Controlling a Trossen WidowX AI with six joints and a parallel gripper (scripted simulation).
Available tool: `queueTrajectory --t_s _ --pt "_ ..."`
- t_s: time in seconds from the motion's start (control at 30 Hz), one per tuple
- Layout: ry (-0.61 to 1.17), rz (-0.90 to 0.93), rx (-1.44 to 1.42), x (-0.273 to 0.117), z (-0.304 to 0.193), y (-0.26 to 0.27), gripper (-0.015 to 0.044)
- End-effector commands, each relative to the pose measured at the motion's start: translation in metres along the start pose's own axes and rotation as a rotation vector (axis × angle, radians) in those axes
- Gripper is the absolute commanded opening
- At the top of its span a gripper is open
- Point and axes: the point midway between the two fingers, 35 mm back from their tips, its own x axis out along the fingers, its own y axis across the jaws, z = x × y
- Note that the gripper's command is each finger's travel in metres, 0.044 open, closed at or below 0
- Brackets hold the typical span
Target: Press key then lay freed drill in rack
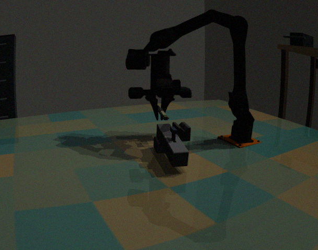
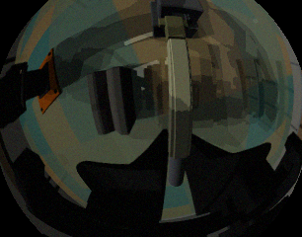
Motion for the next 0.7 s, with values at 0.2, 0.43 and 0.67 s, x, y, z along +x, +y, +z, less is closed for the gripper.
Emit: queueTrajectory --t_s 0.2,0.43,0.67 --pt "0.004 -0.007 0.001 -0.0042 -0.0005 -0.0014 0.0000" --pt "0.004 -0.007 0.001 -0.0056 -0.0006 -0.0015 0.0000" --pt "0.004 -0.007 0.001 -0.0069 -0.0006 -0.0016 0.0000"
